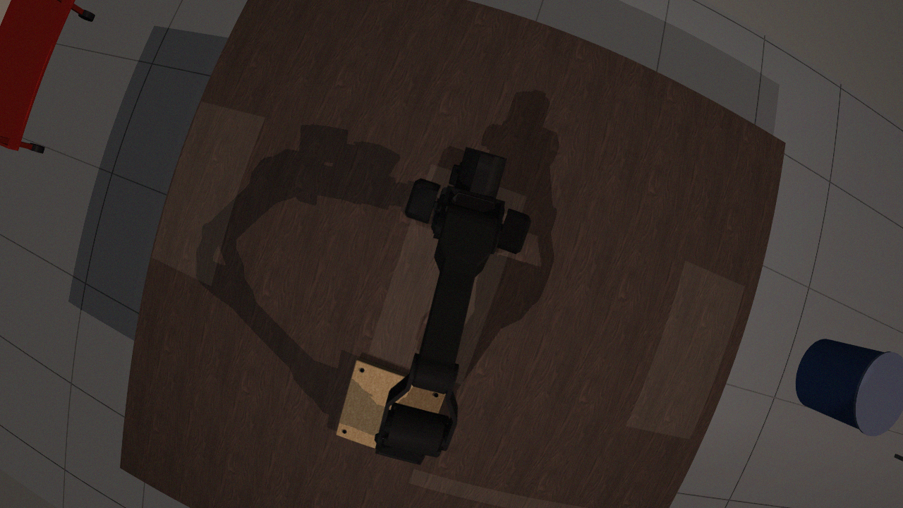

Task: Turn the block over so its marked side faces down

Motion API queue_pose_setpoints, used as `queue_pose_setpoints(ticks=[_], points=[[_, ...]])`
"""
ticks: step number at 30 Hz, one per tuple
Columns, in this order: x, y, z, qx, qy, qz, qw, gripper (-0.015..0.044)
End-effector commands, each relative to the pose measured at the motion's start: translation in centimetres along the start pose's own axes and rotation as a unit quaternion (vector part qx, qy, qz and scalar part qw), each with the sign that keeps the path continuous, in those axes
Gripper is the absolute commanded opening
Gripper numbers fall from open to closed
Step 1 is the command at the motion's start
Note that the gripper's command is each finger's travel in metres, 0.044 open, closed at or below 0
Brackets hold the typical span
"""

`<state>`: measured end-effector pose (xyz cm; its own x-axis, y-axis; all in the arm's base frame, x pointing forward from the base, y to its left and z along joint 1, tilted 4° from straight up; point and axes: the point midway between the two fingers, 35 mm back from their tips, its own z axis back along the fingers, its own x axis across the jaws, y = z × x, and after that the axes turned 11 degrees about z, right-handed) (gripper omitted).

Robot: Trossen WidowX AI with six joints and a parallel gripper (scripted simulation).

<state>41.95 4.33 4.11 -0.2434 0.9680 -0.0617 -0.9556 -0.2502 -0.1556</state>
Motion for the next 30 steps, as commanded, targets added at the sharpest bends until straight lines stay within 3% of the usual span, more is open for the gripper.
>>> queue_pose_setpoints(ticks=[1,30], points=[[0.0,0.3,-0.3,-0.021,0.006,0.002,1.000,0.0000],[0.1,0.8,-1.3,-0.196,0.040,0.002,0.980,0.0000]])
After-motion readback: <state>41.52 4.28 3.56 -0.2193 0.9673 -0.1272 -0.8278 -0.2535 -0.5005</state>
